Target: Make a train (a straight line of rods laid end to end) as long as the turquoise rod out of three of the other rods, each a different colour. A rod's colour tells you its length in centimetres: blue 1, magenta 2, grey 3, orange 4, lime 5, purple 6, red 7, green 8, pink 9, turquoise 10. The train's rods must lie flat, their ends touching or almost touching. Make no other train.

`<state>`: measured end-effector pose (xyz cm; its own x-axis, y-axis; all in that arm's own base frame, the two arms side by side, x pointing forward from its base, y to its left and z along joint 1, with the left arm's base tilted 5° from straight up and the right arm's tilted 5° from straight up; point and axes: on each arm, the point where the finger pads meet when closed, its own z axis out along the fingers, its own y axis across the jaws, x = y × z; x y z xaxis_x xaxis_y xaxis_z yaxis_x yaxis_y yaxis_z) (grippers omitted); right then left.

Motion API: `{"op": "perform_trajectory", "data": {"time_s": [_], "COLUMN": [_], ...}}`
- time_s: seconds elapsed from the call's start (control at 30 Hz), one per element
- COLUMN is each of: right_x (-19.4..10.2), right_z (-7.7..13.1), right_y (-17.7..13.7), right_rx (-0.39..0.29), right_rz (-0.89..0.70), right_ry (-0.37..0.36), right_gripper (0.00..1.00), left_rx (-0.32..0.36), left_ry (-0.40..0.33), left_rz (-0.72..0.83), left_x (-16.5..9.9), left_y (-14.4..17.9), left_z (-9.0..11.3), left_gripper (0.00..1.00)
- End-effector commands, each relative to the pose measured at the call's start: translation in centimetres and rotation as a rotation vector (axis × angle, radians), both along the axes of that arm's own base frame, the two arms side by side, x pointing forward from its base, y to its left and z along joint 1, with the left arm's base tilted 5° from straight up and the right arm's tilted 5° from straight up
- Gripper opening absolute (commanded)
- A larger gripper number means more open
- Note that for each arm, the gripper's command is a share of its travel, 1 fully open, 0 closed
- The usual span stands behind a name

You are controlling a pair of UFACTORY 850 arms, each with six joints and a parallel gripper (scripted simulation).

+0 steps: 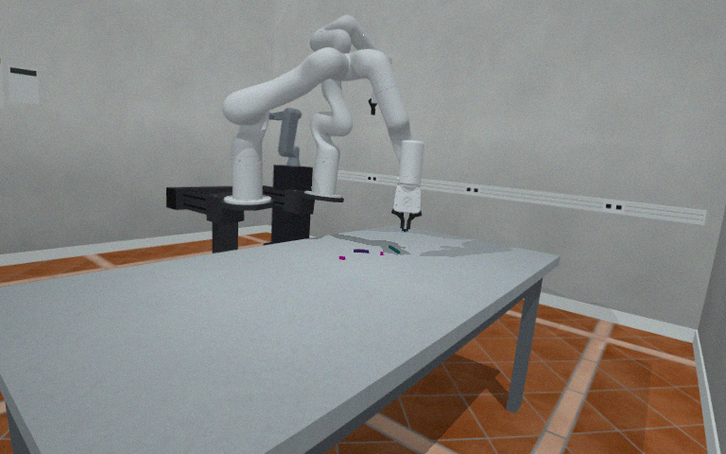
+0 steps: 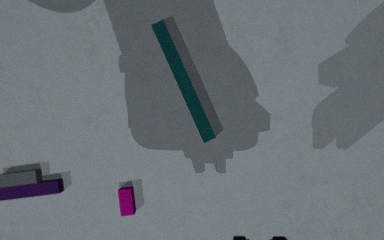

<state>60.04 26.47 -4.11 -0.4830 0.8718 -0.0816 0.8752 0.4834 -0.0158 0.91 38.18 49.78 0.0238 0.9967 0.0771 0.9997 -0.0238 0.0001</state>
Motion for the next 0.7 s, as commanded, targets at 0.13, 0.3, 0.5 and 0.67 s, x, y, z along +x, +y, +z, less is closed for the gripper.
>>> {"op": "perform_trajectory", "data": {"time_s": [0.13, 0.3, 0.5, 0.67], "right_x": [0.2, 0.2, 0.3, 0.4], "right_z": [-0.6, -1.4, -3.9, -6.1], "right_y": [0.0, -0.1, -0.2, -0.4], "right_rx": [0.001, 0.001, 0.001, 0.001], "right_rz": [-0.001, -0.001, -0.001, -0.001], "right_ry": [-0.002, -0.002, -0.002, -0.002], "right_gripper": [0.06, 0.06, 0.06, 0.06], "left_rx": [0.002, 0.002, 0.002, 0.002], "left_ry": [0.0, 0.0, 0.0, 0.0], "left_rz": [0.0, 0.0, 0.0, 0.0], "left_x": [0.0, 0.0, 0.0, 0.0], "left_y": [0.0, 0.0, 0.0, 0.0], "left_z": [0.1, 0.1, 0.1, 0.1], "left_gripper": [1.0, 1.0, 1.0, 1.0]}}
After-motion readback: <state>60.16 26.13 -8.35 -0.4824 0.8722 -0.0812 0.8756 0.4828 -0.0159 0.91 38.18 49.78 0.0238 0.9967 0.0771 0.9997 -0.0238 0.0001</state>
